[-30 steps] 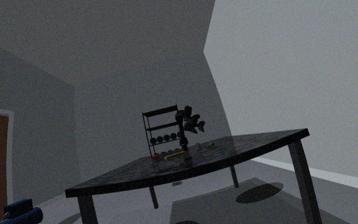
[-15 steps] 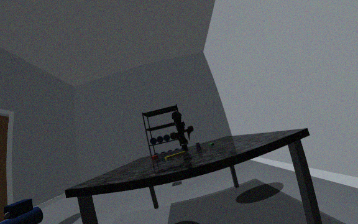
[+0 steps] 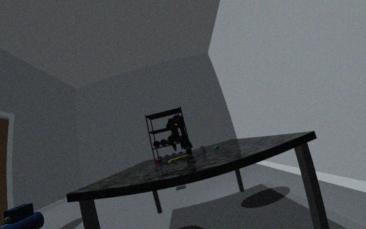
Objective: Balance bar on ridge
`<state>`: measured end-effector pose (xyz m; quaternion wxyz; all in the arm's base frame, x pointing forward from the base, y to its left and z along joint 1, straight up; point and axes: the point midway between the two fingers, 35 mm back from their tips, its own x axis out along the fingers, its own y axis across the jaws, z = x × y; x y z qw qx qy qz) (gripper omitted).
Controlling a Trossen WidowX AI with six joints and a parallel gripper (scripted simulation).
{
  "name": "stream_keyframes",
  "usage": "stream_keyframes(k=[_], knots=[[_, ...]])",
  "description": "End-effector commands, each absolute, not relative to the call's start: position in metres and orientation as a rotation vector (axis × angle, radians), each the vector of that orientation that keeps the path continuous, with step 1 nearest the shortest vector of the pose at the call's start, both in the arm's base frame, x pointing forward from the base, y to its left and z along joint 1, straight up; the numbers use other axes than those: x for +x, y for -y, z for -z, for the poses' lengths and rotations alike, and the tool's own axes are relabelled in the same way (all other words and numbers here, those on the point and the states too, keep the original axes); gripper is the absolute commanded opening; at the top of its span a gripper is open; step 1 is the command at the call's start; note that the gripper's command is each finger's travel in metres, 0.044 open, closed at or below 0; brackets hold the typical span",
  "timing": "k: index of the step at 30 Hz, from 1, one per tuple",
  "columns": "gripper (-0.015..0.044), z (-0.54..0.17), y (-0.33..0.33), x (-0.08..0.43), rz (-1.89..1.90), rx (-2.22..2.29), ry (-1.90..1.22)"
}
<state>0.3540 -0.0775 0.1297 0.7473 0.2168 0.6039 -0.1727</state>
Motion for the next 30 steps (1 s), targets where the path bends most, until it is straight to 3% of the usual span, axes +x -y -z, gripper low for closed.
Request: stream_keyframes(k=[1, 8, 30], knots=[[0.0315, -0.125, 0.096, 0.331, 0.513, 0.572, -1.361], [0.0315, -0.121, 0.119, 0.294, 0.72, 0.726, -1.409], [0.0315, -0.074, 0.12, 0.294, 0.726, 0.73, -1.41]])
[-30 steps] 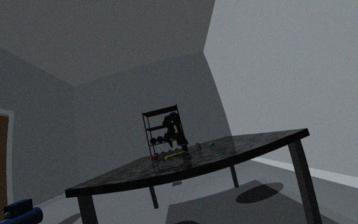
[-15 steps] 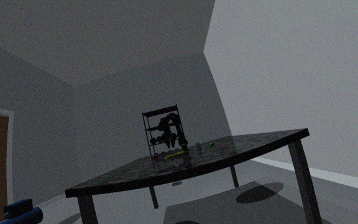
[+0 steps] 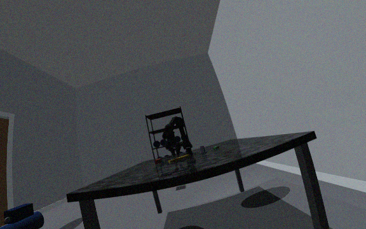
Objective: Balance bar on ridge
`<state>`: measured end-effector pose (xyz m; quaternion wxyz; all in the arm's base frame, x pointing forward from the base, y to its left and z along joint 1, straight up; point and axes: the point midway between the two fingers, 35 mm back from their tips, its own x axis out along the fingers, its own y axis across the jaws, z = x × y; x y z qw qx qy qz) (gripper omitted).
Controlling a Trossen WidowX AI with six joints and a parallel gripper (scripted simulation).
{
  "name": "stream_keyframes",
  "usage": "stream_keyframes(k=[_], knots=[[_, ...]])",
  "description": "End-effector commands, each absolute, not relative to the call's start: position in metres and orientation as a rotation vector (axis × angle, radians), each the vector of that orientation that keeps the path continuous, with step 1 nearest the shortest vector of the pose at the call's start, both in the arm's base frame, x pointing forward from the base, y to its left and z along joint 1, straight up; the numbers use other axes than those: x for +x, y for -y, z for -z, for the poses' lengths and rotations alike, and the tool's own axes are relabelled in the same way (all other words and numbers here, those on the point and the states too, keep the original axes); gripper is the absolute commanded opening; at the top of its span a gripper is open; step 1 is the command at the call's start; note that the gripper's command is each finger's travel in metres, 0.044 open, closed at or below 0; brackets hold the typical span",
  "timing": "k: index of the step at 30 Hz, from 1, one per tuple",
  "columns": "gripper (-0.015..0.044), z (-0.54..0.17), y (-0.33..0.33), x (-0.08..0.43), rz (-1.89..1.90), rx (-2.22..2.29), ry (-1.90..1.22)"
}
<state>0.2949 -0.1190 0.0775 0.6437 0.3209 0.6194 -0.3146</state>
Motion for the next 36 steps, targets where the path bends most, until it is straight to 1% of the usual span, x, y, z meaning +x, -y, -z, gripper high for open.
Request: stream_keyframes(k=[1, 16, 31, 36], knots=[[0.0315, -0.073, 0.12, 0.294, 0.726, 0.73, -1.41], [0.0315, -0.05, 0.12, 0.295, 0.726, 0.73, -1.41], [0.0315, -0.05, 0.12, 0.295, 0.726, 0.73, -1.41], [0.0184, -0.05, 0.119, 0.295, 0.717, 0.731, -1.412]])
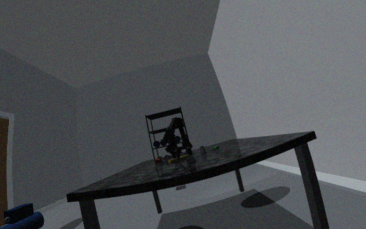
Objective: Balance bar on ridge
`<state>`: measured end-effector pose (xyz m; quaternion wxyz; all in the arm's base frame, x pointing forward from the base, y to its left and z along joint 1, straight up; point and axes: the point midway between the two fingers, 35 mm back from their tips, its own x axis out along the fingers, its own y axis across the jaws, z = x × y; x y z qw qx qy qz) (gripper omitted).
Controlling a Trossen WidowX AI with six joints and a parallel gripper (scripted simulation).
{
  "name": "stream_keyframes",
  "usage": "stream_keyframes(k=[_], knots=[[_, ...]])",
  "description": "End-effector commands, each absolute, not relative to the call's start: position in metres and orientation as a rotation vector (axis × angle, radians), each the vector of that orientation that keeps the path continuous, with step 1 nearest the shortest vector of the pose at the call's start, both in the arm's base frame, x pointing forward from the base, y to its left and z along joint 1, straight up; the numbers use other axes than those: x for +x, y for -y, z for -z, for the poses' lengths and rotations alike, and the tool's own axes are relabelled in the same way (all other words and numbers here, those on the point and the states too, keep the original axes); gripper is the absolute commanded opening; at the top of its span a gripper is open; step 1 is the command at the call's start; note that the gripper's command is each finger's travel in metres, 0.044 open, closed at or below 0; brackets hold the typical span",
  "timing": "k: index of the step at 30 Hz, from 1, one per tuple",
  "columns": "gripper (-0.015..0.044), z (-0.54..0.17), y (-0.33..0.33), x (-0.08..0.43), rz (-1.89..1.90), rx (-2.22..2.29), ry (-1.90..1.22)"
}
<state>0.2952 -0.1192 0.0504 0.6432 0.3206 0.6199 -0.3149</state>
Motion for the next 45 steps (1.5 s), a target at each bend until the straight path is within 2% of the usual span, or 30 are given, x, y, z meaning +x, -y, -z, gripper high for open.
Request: stream_keyframes(k=[1, 9, 13, 45], knots=[[0.0157, -0.05, 0.119, 0.295, 0.717, 0.731, -1.412], [0.0104, -0.05, 0.119, 0.295, 0.717, 0.731, -1.412], [0.0, -0.057, 0.12, 0.296, 0.717, 0.731, -1.412], [0.0, -0.139, 0.121, 0.297, 0.724, 0.73, -1.41]])
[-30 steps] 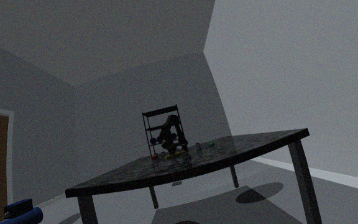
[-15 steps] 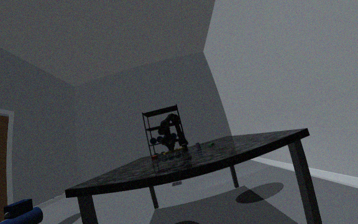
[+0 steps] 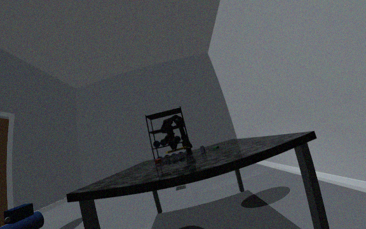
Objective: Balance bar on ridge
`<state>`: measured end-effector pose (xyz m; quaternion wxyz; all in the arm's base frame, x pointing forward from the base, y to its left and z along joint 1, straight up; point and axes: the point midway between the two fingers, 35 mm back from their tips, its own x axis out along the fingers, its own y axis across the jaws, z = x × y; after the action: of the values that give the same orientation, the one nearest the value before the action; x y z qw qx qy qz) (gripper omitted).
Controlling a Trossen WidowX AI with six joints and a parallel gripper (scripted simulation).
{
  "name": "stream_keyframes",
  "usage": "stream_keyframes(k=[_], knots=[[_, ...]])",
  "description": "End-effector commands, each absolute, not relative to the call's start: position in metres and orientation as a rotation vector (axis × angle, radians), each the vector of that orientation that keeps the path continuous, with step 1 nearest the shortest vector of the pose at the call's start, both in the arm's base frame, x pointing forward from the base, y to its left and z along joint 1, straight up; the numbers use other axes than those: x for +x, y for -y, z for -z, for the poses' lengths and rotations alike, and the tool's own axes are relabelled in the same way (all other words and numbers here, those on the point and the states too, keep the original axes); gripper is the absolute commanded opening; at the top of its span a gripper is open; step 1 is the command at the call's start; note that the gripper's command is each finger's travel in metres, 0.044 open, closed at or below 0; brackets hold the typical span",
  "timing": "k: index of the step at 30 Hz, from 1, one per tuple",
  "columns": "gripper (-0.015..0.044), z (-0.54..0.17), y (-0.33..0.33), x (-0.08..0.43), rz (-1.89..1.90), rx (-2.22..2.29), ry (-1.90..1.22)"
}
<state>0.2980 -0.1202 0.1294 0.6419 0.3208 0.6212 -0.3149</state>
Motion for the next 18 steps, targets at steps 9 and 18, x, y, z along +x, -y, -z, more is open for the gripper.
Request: stream_keyframes(k=[9, 18], knots=[[0.0, -0.162, 0.119, 0.292, 0.726, 0.73, -1.41], [0.0, -0.166, 0.098, 0.297, 0.685, 0.692, -1.424]])
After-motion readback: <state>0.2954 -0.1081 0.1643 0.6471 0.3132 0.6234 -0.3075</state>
